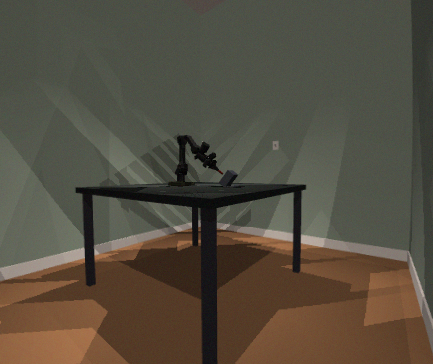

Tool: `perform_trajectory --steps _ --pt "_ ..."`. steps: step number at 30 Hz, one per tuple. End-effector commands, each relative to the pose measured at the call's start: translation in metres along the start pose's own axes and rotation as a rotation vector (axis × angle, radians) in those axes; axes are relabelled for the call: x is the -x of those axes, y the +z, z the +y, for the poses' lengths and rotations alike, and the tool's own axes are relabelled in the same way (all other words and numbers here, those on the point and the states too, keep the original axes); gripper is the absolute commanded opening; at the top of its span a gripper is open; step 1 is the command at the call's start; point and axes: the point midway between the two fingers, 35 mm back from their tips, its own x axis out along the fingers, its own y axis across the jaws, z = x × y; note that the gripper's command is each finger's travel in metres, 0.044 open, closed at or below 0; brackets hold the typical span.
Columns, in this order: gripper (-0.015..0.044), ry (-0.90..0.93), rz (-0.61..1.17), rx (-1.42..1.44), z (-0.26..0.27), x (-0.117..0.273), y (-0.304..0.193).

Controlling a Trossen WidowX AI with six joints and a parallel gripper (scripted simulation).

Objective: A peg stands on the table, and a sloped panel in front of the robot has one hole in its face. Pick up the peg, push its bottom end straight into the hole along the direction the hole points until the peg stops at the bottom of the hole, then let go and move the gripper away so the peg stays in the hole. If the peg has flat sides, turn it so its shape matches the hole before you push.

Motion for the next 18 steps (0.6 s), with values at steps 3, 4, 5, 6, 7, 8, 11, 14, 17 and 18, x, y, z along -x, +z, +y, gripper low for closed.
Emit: perform_trajectory --steps 3,4,5,6,7,8,11,14,17,18 --pt "0.0000 -0.004 -0.002 0.006 0.000 -0.006 0.000" --pt "0.0000 -0.004 -0.002 0.006 0.000 -0.007 0.000" --pt "0.0000 -0.004 -0.002 0.006 0.000 -0.009 0.000" --pt "0.0000 -0.004 -0.002 0.006 0.000 -0.010 0.000" --pt "0.0000 -0.004 -0.002 0.006 0.000 -0.011 0.000" --pt "0.0000 -0.004 -0.003 0.006 0.000 -0.012 0.000" --pt "0.0000 -0.005 -0.003 0.006 0.000 -0.016 0.000" --pt "0.0000 -0.005 -0.003 0.006 0.000 -0.020 0.000" --pt "0.0000 -0.004 -0.003 0.007 0.000 -0.022 0.000" --pt "0.0000 -0.003 -0.003 0.008 0.000 -0.021 0.000"
